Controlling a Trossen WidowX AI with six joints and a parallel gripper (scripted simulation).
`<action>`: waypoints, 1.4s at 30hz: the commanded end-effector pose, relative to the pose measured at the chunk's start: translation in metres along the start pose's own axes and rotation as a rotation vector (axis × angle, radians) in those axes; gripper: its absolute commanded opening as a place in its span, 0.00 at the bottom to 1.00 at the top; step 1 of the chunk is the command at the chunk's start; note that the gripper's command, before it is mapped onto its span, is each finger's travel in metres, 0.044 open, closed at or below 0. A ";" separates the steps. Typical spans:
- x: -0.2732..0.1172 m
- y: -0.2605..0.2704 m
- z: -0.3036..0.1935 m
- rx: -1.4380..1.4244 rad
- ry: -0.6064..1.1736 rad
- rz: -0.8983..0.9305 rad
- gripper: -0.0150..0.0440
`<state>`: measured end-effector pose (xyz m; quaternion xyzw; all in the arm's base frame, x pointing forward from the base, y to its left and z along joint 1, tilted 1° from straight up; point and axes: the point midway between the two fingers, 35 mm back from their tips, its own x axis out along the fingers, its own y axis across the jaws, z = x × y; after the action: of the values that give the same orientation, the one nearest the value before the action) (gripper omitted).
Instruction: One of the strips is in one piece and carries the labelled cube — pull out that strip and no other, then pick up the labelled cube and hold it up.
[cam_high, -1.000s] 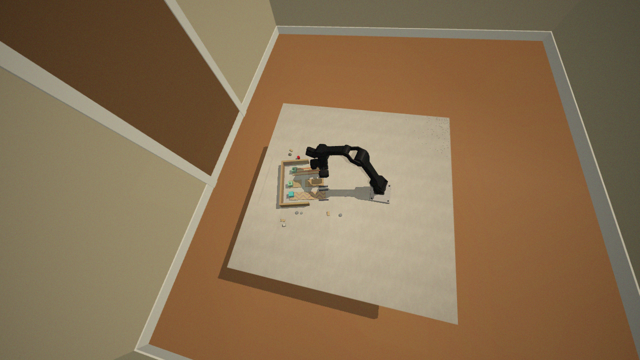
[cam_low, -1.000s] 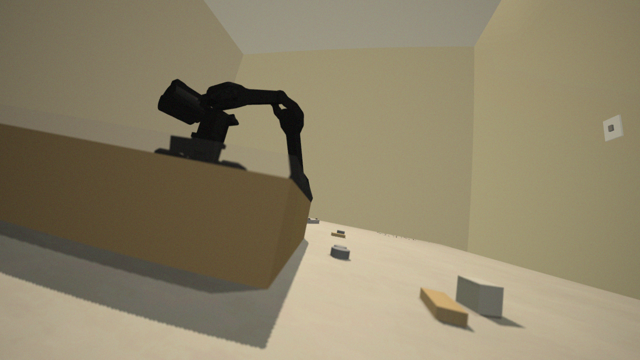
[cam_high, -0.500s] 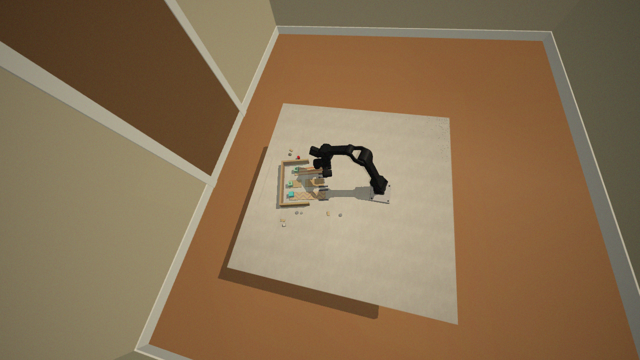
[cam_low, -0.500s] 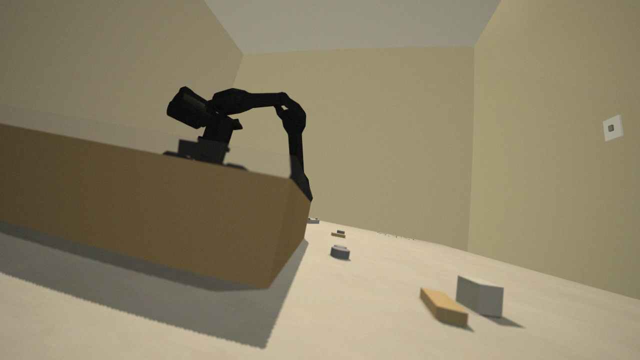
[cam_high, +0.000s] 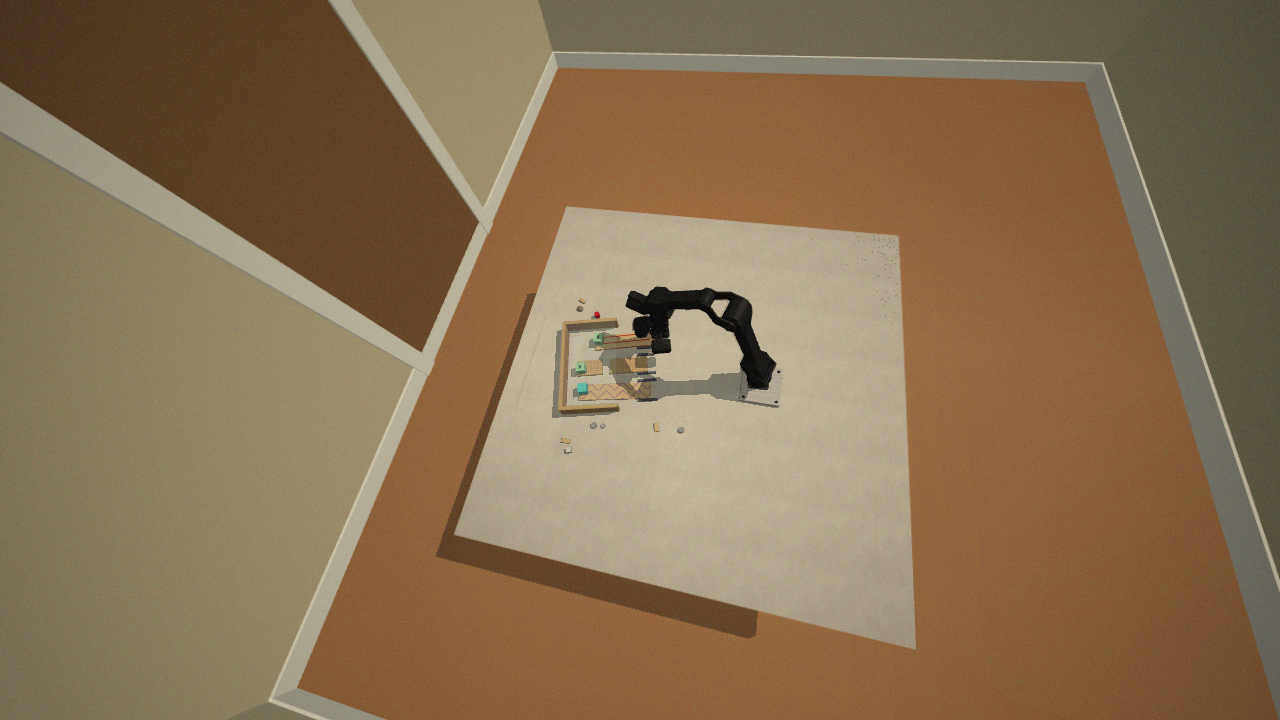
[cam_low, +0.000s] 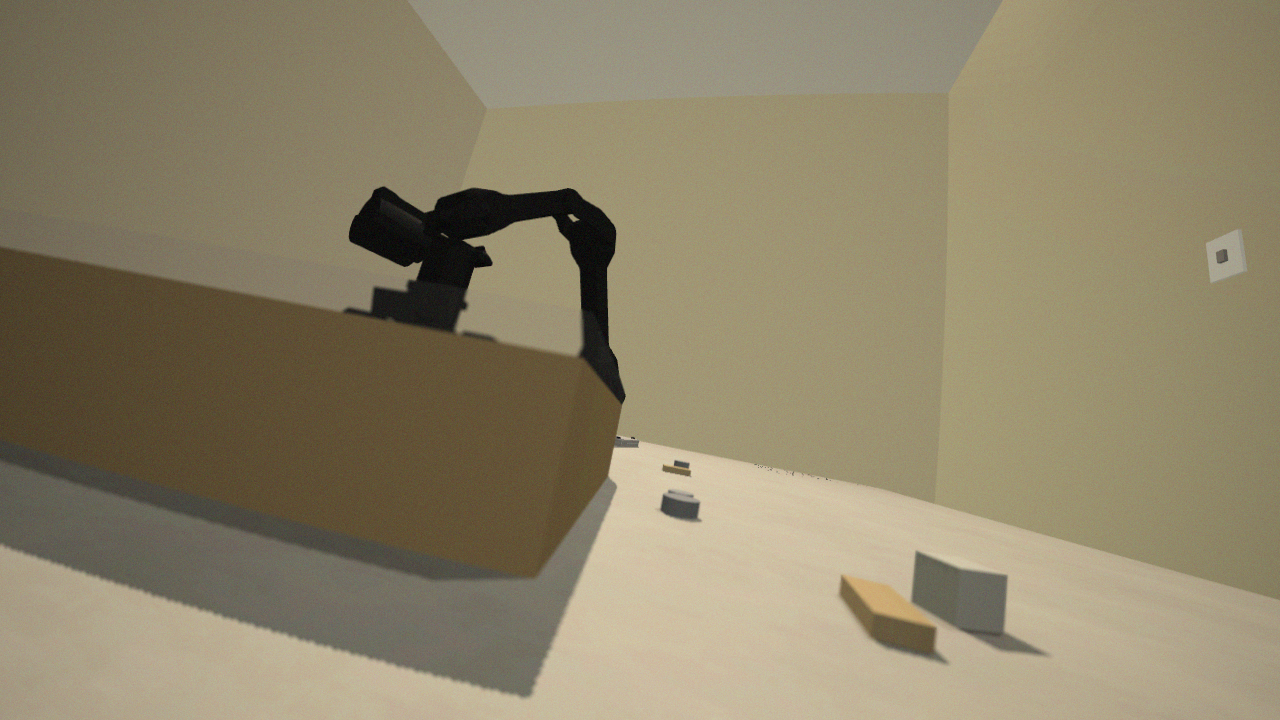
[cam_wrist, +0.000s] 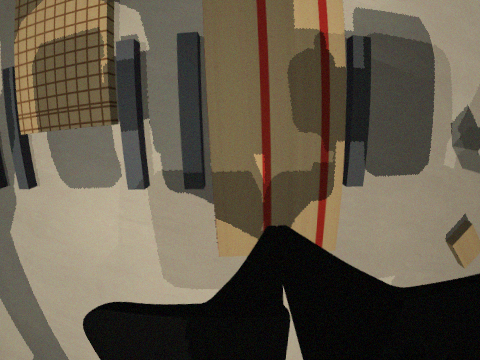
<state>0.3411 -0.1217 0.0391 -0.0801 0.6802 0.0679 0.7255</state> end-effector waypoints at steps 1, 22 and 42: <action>0.005 0.001 -0.013 0.003 0.021 0.008 0.25; 0.006 0.001 -0.044 0.003 0.023 0.008 0.25; 0.006 0.002 -0.074 0.003 0.026 0.008 0.25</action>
<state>0.2812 -0.1354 0.0353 -0.0836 0.6798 0.0655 0.7257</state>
